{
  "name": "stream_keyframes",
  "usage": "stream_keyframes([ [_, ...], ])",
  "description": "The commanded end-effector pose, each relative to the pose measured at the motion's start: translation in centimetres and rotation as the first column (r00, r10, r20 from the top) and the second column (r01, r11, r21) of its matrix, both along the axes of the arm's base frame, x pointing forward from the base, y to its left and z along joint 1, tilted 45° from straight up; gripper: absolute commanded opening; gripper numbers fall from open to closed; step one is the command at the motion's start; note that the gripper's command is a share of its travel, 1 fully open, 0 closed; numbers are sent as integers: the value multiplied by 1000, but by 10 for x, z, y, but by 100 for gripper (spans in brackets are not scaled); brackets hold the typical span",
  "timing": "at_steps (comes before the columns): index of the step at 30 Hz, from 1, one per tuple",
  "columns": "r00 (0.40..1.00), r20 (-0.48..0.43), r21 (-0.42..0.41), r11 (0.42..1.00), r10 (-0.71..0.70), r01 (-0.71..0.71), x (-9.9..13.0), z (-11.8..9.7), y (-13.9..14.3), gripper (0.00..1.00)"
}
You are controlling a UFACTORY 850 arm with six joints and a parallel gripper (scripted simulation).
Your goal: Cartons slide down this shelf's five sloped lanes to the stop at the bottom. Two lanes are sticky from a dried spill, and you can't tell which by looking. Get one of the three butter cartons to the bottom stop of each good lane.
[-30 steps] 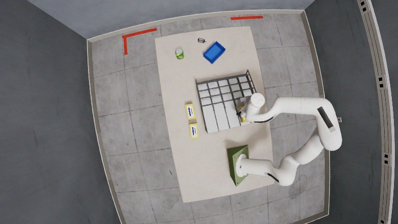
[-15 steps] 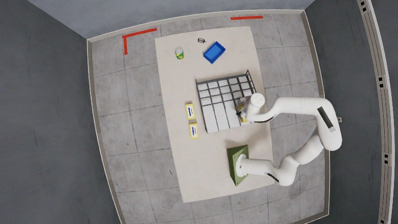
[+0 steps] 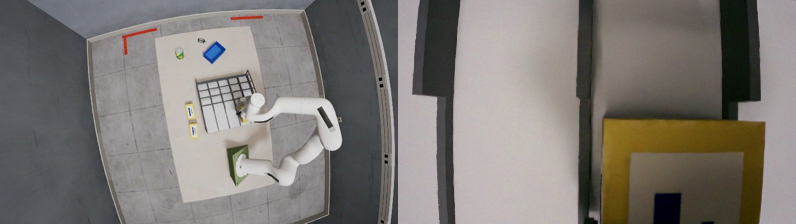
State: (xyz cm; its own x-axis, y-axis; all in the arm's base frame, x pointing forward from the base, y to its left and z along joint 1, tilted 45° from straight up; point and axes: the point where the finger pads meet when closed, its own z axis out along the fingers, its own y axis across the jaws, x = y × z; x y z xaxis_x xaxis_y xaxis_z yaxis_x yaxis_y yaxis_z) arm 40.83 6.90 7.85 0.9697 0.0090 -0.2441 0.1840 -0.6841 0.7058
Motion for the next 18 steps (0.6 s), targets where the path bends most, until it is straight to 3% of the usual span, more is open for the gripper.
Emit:
stream_keyframes([
  [1, 1000, 1, 1, 1000, 1, -1, 1, 0, 1, 77],
  [18, 1000, 1, 1, 1000, 1, -1, 1, 0, 1, 78],
])
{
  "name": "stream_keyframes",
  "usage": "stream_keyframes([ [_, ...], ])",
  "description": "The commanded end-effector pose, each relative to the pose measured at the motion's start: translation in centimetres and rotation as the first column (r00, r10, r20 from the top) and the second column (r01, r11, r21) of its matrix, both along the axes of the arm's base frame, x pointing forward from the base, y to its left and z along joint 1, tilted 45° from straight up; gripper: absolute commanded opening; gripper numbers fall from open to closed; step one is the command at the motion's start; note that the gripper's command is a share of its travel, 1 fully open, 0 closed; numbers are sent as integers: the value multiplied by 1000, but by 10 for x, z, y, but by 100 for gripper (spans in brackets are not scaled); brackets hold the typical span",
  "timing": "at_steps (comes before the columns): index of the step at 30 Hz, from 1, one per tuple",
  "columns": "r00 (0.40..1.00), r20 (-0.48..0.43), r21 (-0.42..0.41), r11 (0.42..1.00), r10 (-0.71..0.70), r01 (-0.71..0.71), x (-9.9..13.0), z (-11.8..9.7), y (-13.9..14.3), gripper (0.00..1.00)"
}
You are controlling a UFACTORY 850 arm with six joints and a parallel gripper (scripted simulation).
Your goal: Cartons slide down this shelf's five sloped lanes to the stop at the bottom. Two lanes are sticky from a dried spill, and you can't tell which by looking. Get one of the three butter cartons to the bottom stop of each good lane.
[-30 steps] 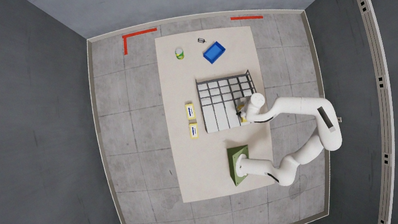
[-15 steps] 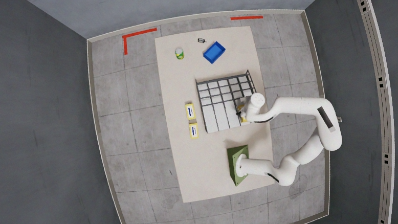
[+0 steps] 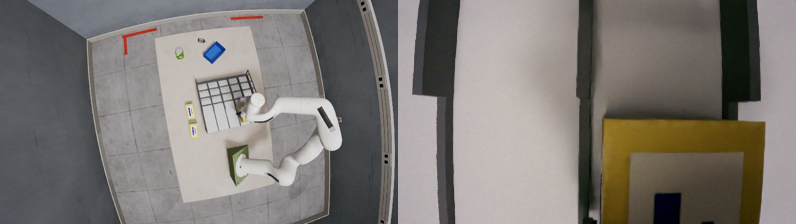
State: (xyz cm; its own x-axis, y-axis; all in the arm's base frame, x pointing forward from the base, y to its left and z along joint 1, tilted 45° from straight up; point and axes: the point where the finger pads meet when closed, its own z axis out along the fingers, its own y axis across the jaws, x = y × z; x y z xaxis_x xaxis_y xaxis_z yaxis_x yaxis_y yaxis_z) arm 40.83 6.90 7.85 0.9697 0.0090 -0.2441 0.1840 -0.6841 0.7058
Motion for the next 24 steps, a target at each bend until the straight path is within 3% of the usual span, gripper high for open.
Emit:
stream_keyframes([
  [1, 1000, 1, 1, 1000, 1, -1, 1, 0, 1, 78],
  [24, 1000, 1, 1, 1000, 1, -1, 1, 0, 1, 81],
])
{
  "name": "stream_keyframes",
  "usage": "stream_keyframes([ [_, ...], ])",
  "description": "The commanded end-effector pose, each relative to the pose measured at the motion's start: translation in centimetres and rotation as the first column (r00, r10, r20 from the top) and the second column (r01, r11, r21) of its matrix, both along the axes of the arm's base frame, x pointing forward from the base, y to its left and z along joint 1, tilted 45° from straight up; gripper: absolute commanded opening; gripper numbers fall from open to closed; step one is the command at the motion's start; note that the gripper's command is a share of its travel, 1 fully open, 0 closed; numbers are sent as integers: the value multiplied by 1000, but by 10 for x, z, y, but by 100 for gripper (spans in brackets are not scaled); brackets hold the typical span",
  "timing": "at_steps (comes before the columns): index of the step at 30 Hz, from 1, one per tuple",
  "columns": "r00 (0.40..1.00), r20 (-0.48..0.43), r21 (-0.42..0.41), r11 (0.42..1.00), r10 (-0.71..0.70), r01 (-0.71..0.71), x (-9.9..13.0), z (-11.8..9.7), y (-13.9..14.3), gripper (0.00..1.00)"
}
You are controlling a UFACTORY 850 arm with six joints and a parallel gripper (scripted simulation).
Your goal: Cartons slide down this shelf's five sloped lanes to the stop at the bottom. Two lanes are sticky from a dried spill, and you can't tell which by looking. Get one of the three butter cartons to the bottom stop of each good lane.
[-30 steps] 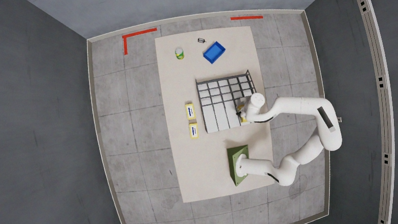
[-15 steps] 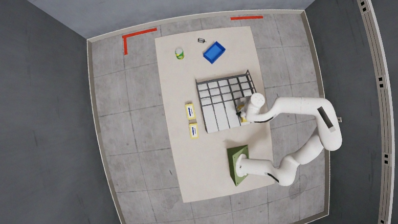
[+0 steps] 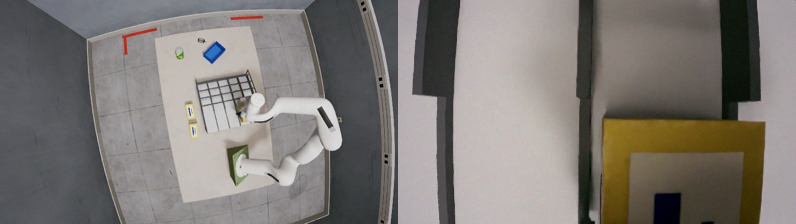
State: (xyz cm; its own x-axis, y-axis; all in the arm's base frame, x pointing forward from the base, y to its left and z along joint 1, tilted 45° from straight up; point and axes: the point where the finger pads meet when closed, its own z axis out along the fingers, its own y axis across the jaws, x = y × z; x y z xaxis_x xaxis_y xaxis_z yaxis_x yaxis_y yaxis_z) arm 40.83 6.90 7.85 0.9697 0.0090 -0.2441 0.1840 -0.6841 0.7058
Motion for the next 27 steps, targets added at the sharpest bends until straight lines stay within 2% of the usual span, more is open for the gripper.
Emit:
stream_keyframes([
  [1, 1000, 1, 1, 1000, 1, -1, 1, 0, 1, 81],
  [27, 1000, 1, 1, 1000, 1, -1, 1, 0, 1, 83],
])
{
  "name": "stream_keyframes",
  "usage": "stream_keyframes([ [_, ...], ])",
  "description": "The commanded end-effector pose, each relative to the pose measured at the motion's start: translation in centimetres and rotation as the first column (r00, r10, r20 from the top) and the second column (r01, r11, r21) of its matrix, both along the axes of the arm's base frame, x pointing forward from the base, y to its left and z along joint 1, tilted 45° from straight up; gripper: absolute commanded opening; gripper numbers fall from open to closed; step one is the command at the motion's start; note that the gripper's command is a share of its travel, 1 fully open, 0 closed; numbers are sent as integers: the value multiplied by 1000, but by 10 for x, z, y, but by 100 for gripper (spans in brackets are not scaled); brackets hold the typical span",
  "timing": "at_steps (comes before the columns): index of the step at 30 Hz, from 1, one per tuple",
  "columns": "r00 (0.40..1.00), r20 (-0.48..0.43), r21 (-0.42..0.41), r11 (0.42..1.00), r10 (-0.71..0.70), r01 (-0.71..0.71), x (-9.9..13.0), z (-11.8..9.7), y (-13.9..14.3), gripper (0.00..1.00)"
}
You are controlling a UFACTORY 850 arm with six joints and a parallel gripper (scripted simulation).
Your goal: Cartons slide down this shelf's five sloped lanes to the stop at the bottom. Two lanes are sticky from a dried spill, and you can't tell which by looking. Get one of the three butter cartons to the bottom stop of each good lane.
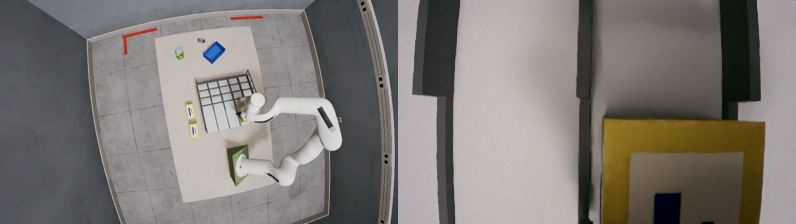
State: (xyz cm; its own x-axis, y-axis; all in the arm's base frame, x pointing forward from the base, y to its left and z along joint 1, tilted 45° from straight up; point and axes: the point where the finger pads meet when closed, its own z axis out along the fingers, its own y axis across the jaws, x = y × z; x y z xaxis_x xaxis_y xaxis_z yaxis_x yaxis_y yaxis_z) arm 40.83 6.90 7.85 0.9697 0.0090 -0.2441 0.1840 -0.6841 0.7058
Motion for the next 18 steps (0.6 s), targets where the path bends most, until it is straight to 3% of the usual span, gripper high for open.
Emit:
stream_keyframes([
  [1, 1000, 1, 1, 1000, 1, -1, 1, 0, 1, 83],
  [18, 1000, 1, 1, 1000, 1, -1, 1, 0, 1, 84],
])
